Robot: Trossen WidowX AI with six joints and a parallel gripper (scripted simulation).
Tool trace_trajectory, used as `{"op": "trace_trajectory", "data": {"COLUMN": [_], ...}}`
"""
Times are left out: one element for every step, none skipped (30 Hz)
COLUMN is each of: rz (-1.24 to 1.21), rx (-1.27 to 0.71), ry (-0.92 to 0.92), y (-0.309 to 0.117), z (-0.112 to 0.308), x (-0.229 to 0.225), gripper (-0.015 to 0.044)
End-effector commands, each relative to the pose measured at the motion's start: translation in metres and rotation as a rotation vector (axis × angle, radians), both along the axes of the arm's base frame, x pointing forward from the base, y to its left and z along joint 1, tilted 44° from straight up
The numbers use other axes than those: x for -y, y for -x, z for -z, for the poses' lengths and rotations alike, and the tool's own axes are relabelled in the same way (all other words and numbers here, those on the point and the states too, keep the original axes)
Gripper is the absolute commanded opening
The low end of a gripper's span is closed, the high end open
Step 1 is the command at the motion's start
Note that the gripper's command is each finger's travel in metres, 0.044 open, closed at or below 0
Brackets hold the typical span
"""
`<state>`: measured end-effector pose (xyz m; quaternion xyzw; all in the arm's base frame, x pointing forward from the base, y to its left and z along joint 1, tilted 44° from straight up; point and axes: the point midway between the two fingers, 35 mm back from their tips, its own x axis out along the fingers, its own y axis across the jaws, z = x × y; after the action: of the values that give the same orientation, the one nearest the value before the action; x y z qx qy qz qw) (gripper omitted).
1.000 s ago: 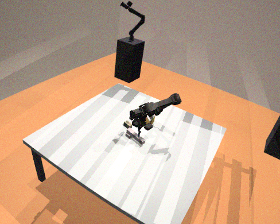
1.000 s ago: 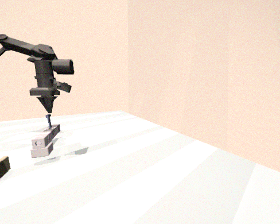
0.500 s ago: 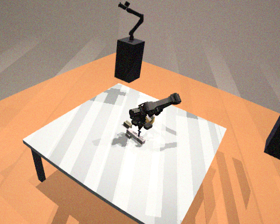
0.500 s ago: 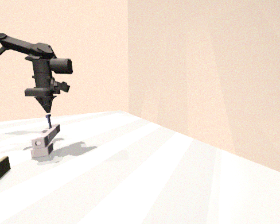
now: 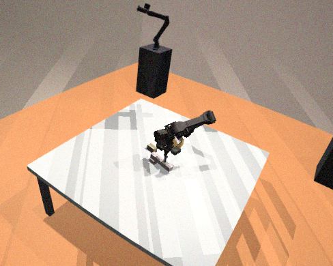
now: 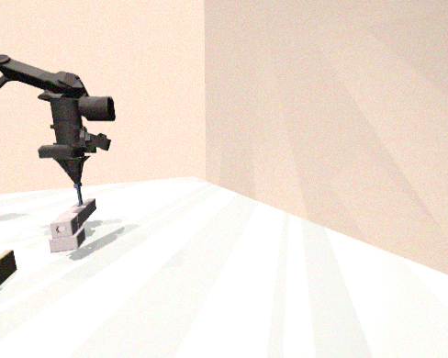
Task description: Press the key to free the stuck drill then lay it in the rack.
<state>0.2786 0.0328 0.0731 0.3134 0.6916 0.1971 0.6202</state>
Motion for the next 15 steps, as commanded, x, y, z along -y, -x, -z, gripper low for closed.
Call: {"op": "trace_trajectory", "data": {"rz": [-0.001,-0.001,-0.001,-0.001,-0.001,-0.001,-0.001,-0.001,-0.001,-0.001,-0.001,-0.001,-0.001,-0.001,-0.001], "rx": [-0.009,-0.009,-0.009,-0.009,-0.009,-0.009,-0.009,-0.009,-0.009,-0.009,-0.009,-0.009,-0.009,-0.009,-0.009], "ry": [-0.008,-0.008,-0.008,-0.008,-0.008,-0.008,-0.008,-0.008,-0.008,-0.008,-0.008,-0.008,-0.008,-0.008,-0.008], "y": [0.0007,0.0004,0.0003,0.0001,0.0000,-0.0002,-0.0002,-0.0003,-0.0003,-0.0003,-0.0003,-0.0002,0.0000,0.0001,0.0003], "z": [0.0030,0.0035,0.0039,0.0042,0.0045,0.0047,0.0049,0.0051,0.0053,0.0055,0.0057,0.0058,0.0060,0.0062,0.0063], "x": [-0.0036,-0.0039,-0.0042,-0.0045,-0.0047,-0.0049,-0.0051,-0.0054,-0.0056,-0.0058,-0.0061,-0.0064,-0.0067,-0.0070,-0.0073], "gripper": [0.0000,0.0000,0.0000,0.0000,0.0000,0.0000,0.0000,0.0000,0.0000,0.0000,0.0000,0.0000,0.0000,0.0000,0.0000]}}
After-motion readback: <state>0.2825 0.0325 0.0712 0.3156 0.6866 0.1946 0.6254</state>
